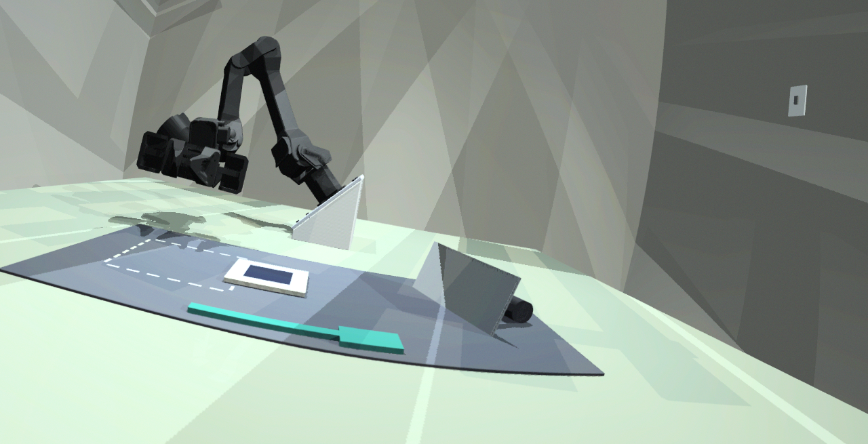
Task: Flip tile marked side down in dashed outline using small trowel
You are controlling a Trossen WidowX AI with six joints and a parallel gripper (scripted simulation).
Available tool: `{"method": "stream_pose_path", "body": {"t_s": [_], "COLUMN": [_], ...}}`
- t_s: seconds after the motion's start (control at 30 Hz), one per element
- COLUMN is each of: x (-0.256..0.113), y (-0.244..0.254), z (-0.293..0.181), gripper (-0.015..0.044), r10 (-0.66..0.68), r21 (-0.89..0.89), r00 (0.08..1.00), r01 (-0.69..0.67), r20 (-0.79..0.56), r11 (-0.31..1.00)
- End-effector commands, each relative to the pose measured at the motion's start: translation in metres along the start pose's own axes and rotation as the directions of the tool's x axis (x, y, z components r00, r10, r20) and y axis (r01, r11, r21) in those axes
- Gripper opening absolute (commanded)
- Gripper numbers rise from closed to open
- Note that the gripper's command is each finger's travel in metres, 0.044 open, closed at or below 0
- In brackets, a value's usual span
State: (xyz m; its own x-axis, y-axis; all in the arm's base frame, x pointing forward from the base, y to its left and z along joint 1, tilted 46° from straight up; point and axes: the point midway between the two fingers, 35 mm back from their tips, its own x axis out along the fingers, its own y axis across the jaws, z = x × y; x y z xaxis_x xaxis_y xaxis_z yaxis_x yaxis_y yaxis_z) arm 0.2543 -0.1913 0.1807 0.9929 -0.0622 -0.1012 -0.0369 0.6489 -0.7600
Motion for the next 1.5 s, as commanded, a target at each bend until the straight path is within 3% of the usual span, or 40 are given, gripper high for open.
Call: {"method": "stream_pose_path", "body": {"t_s": [0.0,0.77,1.47], "x": [0.018,0.093,0.146], "y": [0.005,0.062,0.152], "z": [-0.004,-0.017,-0.015], "gripper": [0.01,0.01,0.01], "r10": [0.048,0.327,0.616], "r21": [-0.003,-0.019,-0.168], "r00": [0.999,0.934,0.739], "r01": [-0.049,-0.333,-0.667], "r20": [-0.018,-0.146,-0.274], "r11": [0.999,0.943,0.726]}}
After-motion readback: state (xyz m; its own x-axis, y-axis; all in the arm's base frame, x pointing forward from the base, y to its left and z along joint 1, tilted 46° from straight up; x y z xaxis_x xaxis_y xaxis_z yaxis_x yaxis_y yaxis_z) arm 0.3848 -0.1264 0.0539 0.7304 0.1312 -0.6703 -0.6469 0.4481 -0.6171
